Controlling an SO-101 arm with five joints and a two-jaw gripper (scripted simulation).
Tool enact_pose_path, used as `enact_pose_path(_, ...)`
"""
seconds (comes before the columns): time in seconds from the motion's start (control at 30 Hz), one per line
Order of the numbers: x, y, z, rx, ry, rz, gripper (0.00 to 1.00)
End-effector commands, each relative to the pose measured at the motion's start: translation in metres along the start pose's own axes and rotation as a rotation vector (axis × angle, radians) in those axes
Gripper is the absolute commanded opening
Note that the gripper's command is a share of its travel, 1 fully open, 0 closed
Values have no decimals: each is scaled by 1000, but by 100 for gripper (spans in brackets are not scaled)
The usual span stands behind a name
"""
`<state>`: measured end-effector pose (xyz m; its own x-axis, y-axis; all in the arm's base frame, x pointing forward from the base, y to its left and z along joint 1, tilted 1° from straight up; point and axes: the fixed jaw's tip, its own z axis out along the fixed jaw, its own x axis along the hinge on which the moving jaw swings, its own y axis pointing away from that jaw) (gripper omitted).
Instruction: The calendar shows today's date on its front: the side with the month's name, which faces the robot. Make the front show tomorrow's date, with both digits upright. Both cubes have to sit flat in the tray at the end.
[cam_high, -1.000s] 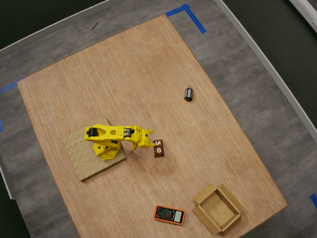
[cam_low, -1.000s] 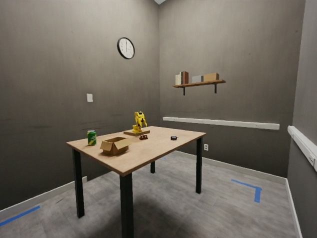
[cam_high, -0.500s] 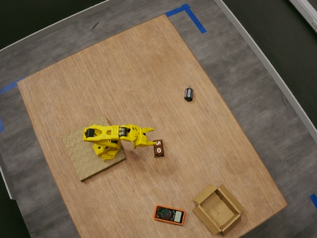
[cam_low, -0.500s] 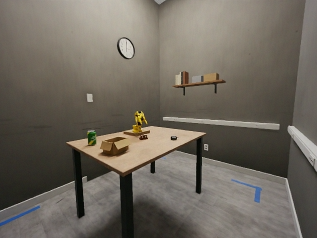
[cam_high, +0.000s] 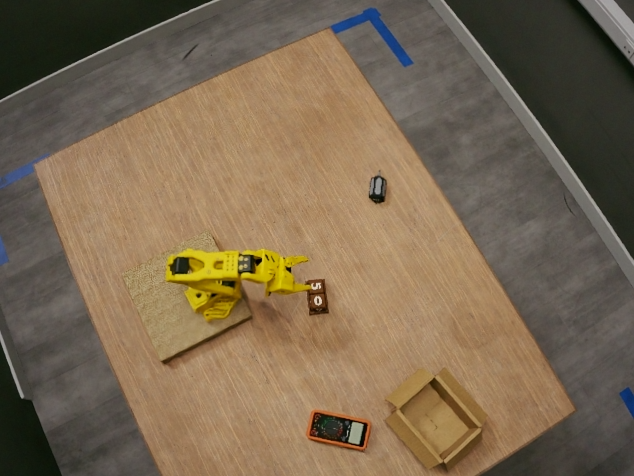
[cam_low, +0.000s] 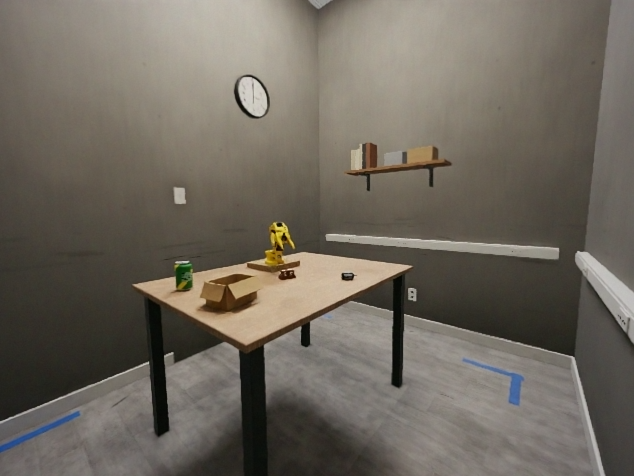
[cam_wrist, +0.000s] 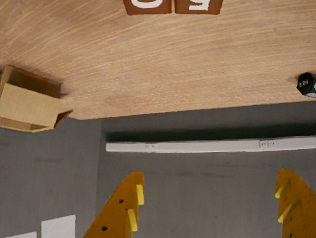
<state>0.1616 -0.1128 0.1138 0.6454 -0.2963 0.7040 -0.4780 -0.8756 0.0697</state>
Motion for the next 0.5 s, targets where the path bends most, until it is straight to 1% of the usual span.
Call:
enact_pose_path(0.0,0,3,0,-7,-18,73,35)
enact_pose_path(0.2,1,4,-1,-14,-49,225,35)
enact_pose_path(0.4,2,6,-1,-30,-88,424,35)
enact_pose_path(0.47,2,6,-1,-30,-88,424,35)
